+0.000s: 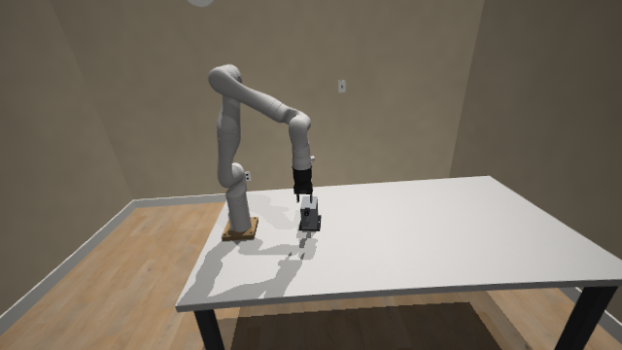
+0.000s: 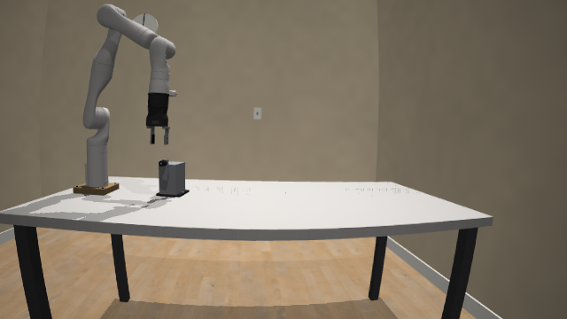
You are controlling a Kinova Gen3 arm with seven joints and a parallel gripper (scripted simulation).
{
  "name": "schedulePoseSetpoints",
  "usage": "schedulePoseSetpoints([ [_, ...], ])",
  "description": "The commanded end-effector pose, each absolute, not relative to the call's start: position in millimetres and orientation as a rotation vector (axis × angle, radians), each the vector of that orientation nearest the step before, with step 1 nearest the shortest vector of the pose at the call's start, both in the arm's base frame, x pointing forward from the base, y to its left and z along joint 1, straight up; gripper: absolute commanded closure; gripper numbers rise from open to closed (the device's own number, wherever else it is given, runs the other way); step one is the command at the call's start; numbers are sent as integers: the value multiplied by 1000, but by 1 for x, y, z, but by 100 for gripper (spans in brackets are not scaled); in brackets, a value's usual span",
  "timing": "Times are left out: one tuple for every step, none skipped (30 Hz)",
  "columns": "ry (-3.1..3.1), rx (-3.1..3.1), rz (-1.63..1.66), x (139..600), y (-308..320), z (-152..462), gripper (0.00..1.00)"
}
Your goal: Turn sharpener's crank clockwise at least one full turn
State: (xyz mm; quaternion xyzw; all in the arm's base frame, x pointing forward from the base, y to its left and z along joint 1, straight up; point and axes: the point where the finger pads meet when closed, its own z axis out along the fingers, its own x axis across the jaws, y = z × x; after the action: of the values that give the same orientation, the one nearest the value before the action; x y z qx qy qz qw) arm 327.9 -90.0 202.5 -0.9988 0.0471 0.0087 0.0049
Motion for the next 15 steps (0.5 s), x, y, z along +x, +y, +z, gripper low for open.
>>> schedulePoseSetpoints([
  [142,-3130,24,328,-89,203,0],
  [131,-3134,15,329,-86,202,0],
  [131,-3134,15,329,-86,202,0],
  [131,-3134,15,329,-86,202,0],
  [131,-3134,15,329,-86,202,0],
  [131,-3134,15,329,-86,202,0],
  [131,-3134,15,329,-86,202,0],
  [121,-3137,8,329,-83,202,0],
  [121,-3137,8,329,-83,202,0],
  [121,-3137,8,329,-83,202,0],
  [121,-3137,8,329,-83,202,0],
  [113,-3139,2,330,-81,201,0],
  [113,-3139,2,330,-81,201,0],
  [113,-3139,2,330,-81,201,0],
  [113,-3139,2,330,-81,201,0],
])
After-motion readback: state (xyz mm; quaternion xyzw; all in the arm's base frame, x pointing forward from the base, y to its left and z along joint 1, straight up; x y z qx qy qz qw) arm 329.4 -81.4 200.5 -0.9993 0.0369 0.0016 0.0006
